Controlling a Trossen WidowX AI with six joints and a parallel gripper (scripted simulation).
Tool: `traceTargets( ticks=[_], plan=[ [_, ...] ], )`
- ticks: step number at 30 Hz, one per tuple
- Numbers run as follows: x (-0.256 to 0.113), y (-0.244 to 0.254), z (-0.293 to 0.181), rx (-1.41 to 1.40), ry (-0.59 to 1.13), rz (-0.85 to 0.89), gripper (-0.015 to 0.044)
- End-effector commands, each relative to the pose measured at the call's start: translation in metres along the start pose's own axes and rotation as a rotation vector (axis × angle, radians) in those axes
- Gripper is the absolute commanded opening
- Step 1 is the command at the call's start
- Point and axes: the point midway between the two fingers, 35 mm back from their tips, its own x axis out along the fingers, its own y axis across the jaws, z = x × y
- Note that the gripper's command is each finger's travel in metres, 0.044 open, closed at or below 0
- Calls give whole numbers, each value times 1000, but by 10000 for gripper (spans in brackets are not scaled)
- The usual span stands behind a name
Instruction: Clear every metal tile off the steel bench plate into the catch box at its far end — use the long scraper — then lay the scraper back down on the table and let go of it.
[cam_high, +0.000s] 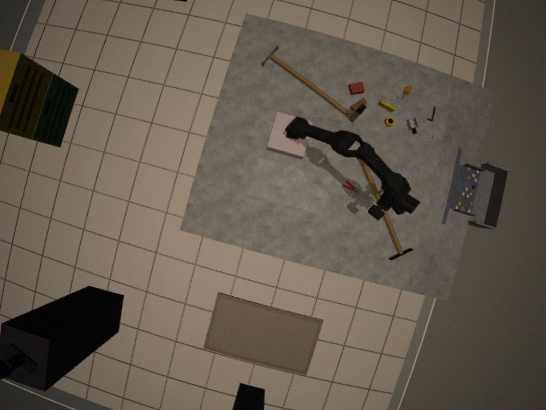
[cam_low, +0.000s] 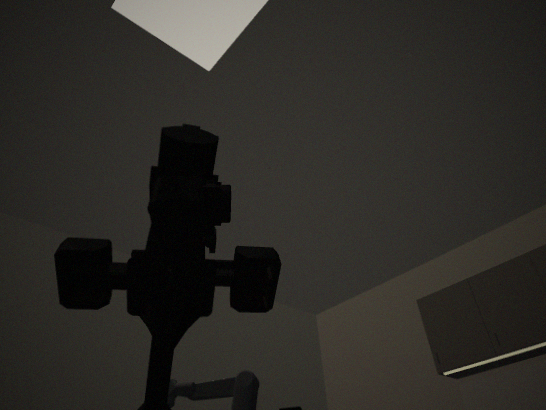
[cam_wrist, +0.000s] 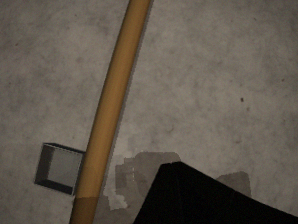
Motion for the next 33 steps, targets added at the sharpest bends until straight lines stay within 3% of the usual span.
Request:
traceTargets(
  ticks=[1,33],
  plan=[
    [13,0,-6,-7,14,4,0],
    [84,-1,-36,-42,11,7,0]
  ],
)
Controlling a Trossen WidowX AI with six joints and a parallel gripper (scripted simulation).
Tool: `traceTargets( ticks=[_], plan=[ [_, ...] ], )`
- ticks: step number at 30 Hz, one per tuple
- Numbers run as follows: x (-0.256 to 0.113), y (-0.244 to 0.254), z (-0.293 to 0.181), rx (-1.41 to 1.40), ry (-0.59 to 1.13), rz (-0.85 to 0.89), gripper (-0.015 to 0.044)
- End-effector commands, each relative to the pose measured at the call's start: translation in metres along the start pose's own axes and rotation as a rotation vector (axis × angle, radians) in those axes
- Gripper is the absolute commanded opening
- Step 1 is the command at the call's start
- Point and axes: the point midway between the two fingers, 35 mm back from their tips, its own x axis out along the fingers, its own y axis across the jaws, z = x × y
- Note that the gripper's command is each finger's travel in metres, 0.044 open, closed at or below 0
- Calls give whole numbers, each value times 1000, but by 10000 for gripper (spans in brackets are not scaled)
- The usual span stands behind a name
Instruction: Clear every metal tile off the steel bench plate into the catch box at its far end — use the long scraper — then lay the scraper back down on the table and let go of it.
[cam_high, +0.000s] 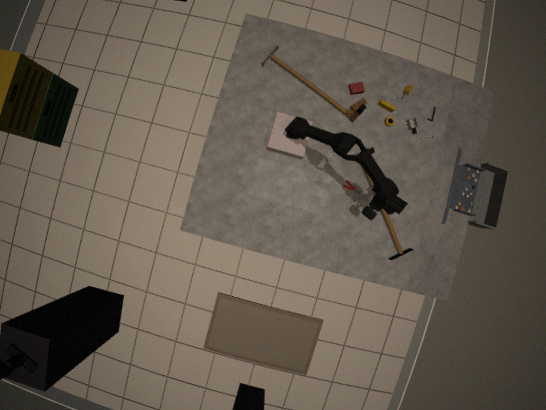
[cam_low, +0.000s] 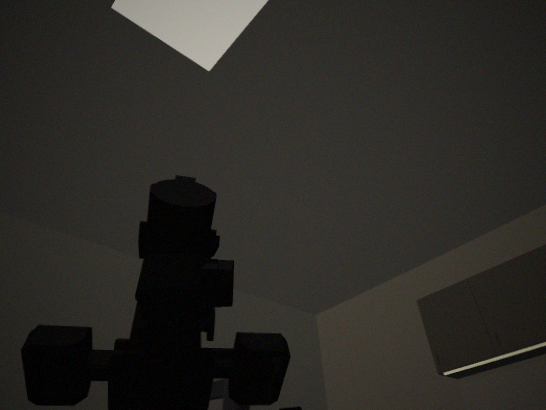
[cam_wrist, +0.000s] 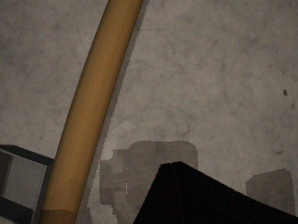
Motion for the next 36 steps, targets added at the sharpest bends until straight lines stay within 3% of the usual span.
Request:
traceTargets(
  ticks=[1,17,36],
  plan=[
    [11,0,-9,-7,14,4,0],
    [42,0,-31,-24,13,6,0],
    [47,12,-24,-24,12,6,0]
  ],
)
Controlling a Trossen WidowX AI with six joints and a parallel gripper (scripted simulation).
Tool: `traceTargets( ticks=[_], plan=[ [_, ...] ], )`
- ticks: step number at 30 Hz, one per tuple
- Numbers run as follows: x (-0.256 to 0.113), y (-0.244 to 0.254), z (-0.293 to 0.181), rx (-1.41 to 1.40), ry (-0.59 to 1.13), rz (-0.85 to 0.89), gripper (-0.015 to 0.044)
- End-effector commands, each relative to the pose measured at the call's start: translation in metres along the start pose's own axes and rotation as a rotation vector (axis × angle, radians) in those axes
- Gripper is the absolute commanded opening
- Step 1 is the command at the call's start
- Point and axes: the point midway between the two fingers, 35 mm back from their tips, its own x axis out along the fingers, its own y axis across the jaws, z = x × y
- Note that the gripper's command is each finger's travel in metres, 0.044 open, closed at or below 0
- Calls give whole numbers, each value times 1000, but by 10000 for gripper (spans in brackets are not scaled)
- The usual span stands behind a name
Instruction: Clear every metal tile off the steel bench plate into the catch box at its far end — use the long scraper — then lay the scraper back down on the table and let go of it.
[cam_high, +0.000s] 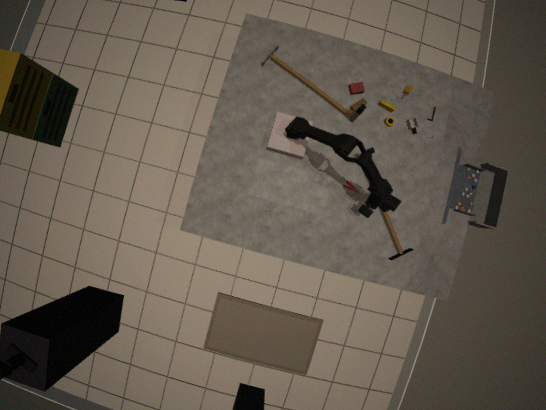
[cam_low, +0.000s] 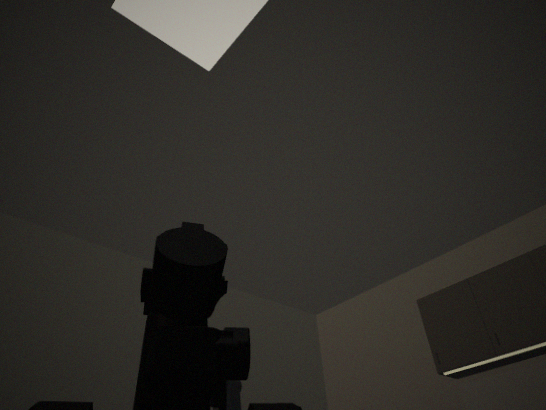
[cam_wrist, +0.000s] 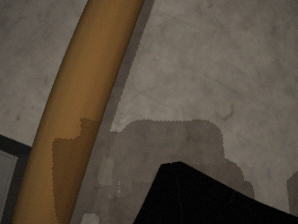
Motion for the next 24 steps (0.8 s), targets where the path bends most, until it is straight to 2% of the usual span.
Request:
traceTargets(
  ticks=[1,24],
  plan=[
    [2,2,2,3,0,-4,0],
    [6,22,14,5,-2,-2,0]
  ],
)
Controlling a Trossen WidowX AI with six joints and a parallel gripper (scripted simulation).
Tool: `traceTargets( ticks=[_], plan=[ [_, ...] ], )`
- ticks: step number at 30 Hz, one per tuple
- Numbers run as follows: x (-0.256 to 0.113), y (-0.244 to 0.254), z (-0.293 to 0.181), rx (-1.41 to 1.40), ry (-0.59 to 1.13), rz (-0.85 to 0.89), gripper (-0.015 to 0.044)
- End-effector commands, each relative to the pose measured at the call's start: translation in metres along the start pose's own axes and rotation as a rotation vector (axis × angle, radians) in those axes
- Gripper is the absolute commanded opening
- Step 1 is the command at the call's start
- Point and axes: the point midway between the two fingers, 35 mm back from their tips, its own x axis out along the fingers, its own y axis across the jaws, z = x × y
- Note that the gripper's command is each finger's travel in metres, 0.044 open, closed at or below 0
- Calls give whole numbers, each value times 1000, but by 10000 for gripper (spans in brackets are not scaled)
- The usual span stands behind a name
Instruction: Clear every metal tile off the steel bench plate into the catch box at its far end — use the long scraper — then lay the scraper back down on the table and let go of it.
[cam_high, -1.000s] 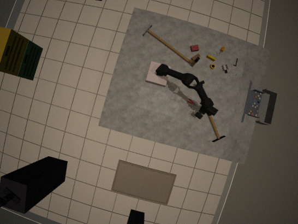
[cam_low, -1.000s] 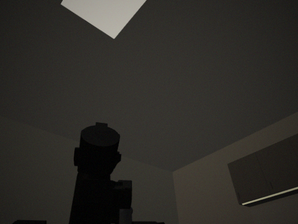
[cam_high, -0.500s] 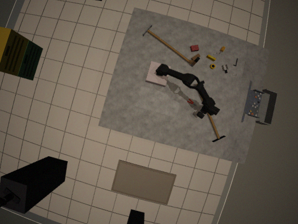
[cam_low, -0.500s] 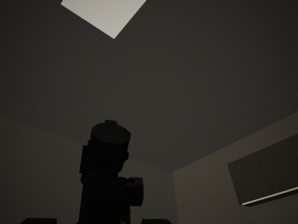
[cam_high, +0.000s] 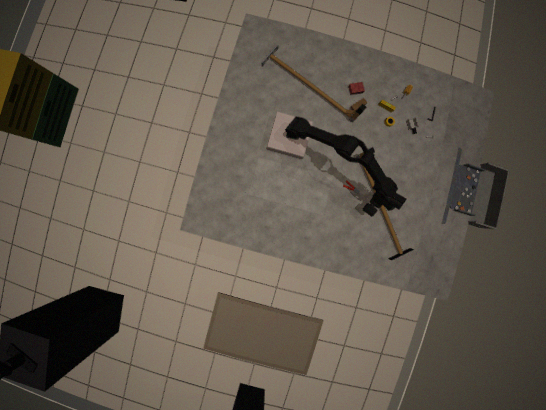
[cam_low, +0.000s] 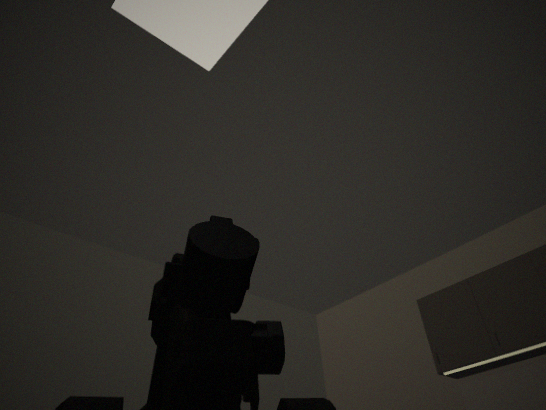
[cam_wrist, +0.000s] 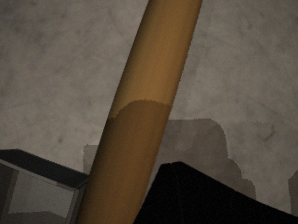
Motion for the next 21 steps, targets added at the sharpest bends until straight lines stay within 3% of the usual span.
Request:
traceTargets(
  ticks=[1,21],
  plan=[
    [2,3,2,3,1,-4,0],
    [5,21,10,5,-2,-2,0]
  ],
)
